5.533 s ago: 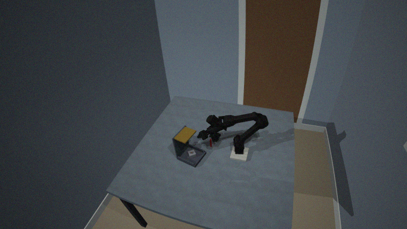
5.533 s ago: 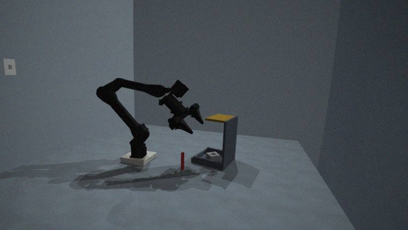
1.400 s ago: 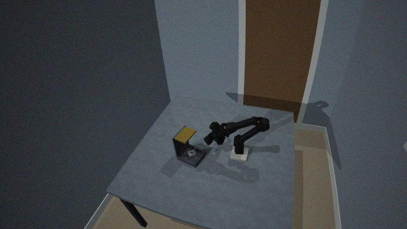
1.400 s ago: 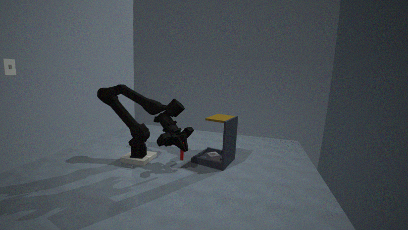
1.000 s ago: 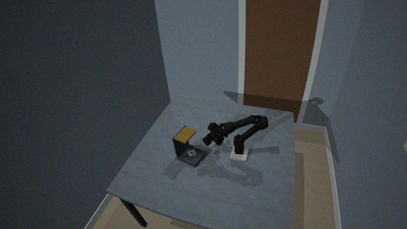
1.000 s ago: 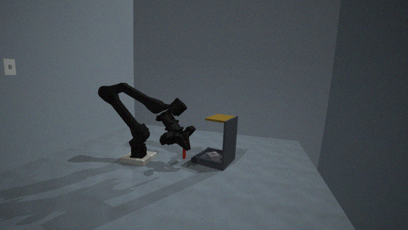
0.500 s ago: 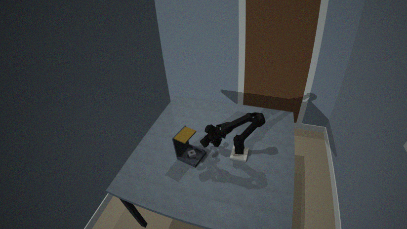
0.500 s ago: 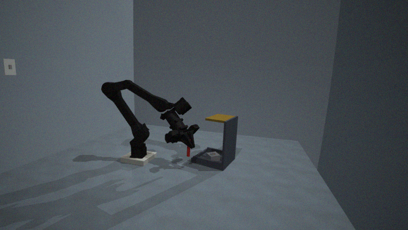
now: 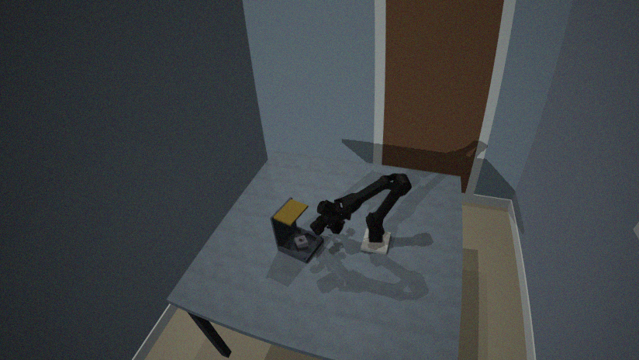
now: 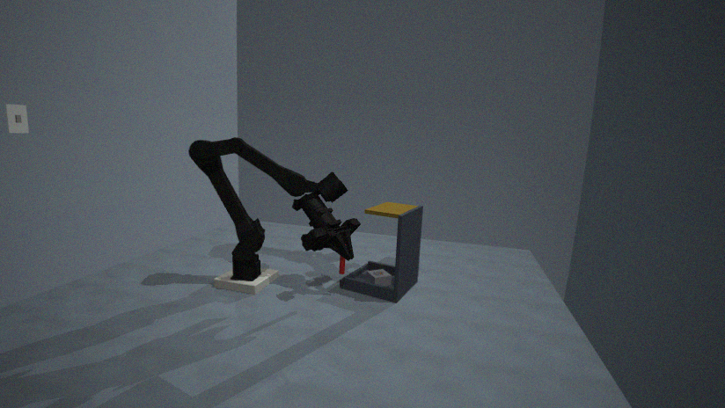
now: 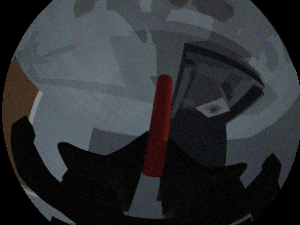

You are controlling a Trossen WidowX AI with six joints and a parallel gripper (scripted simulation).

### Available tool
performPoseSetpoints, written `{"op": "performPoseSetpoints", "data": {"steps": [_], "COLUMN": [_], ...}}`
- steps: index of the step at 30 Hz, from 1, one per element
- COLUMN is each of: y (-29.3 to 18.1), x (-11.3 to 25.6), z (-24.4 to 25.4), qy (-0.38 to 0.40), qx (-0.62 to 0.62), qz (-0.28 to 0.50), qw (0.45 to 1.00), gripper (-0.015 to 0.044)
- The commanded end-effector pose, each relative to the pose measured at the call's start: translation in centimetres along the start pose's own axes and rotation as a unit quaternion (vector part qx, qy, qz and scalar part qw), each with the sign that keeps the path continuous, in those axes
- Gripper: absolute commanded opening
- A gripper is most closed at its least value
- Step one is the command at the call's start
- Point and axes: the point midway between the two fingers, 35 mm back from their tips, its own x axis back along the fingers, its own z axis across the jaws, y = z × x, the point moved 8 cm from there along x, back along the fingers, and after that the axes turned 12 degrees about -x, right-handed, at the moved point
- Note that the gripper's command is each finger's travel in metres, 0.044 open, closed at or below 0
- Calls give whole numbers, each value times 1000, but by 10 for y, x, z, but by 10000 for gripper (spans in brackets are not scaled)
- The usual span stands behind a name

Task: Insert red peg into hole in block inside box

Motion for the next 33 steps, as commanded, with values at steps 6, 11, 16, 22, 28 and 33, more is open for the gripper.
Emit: {"op": "performPoseSetpoints", "data": {"steps": [6, 11, 16, 22, 28, 33], "y": [1, 4, 7, 12, 18, 24], "x": [1, 2, 2, 3, 5, 6], "z": [-18, -27, -37, -49, -61, -71], "qy": [-7, -10, -13, -18, -22, -26], "qx": [-1, 2, 4, 8, 11, 14], "qz": [5, 5, 5, 5, 7, 8], "qw": [1000, 1000, 1000, 1000, 1000, 1000], "gripper": [0, 0, 0, 0, 0, 0]}}
